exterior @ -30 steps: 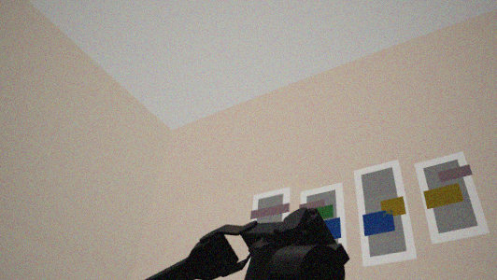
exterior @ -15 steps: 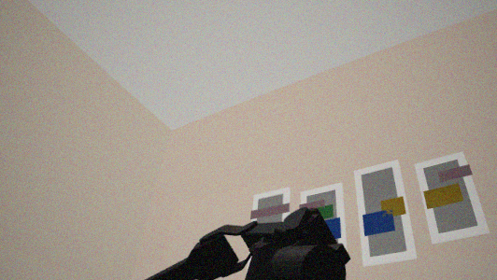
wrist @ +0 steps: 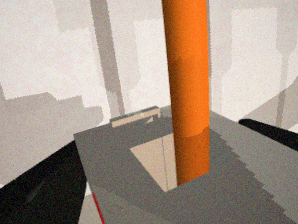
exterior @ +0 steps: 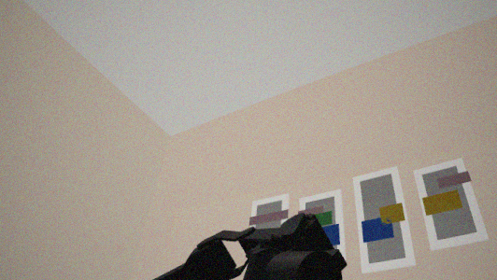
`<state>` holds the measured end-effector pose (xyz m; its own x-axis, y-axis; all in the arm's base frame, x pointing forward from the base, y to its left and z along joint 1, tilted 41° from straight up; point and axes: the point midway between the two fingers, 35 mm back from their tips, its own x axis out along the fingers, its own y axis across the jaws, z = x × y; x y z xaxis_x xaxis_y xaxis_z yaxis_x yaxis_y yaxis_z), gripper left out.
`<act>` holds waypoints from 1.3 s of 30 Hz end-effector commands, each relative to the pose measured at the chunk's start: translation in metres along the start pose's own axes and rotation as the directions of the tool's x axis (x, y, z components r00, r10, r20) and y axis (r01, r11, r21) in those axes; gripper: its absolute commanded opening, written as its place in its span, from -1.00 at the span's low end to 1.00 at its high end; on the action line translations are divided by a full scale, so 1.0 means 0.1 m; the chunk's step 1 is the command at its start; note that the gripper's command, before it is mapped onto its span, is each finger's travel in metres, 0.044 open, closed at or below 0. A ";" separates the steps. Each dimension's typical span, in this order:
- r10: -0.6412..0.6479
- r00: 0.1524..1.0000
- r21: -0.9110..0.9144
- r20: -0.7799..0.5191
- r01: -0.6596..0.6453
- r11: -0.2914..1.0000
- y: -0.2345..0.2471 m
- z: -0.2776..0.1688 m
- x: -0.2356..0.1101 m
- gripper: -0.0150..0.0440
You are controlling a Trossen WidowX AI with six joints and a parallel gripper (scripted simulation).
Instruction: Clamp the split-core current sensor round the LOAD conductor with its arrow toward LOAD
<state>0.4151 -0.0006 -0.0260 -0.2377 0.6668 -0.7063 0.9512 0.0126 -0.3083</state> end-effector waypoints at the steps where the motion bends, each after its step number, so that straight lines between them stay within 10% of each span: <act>1: 0.000 1.000 0.000 0.000 0.000 1.000 0.00 0.00 0.00 0.22; 39: 0.000 1.000 0.000 0.000 0.000 1.000 0.00 0.00 0.00 0.32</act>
<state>0.4151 -0.0007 -0.0259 -0.2375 0.6669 -0.7063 0.9512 0.0124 -0.3082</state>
